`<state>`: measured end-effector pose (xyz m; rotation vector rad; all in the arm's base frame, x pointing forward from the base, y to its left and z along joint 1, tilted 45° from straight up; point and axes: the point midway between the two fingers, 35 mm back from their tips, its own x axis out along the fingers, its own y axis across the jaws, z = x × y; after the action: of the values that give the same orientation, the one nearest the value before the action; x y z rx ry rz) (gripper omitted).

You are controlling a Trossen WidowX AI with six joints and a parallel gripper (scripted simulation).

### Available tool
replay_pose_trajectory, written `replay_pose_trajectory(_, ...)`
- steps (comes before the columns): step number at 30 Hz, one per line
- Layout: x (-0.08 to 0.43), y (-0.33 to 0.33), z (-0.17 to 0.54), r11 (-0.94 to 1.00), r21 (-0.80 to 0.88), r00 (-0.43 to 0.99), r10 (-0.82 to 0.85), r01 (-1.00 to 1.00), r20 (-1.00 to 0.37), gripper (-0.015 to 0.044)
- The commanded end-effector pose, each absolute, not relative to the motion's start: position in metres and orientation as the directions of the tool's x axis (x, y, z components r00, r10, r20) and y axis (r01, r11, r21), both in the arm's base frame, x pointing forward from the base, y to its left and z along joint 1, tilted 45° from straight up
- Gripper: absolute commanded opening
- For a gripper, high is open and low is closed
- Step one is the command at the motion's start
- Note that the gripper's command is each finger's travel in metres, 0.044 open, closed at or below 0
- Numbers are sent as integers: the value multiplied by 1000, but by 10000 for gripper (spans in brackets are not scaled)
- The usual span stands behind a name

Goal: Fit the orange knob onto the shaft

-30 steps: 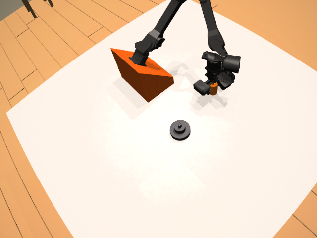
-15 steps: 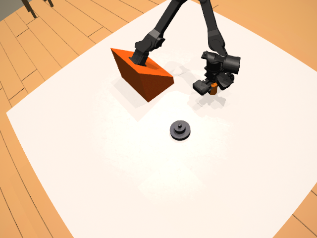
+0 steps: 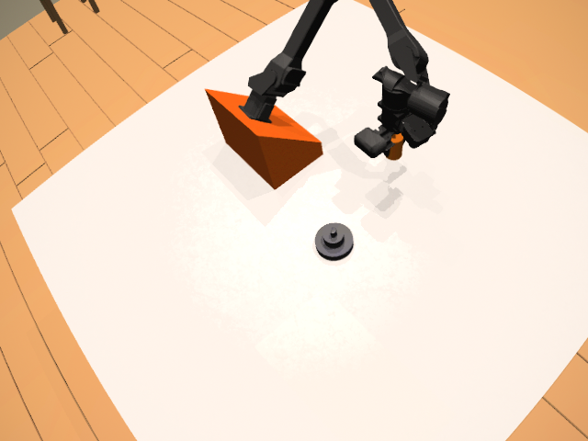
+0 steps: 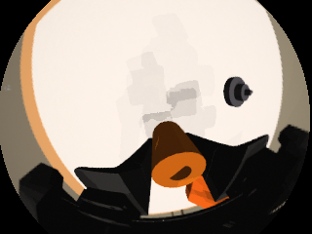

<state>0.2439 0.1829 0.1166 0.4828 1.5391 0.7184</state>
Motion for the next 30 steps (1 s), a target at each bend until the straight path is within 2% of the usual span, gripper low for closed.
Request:
replay_pose_trajectory(1,244,164,138,704,699,-99,692,-124,-715,0)
replay_pose_trajectory(11,241,144,157,698,706,-99,699,-121,-708,0)
replay_pose_trajectory(30,275,120,114,710,694,-91,688,-118,-719,0)
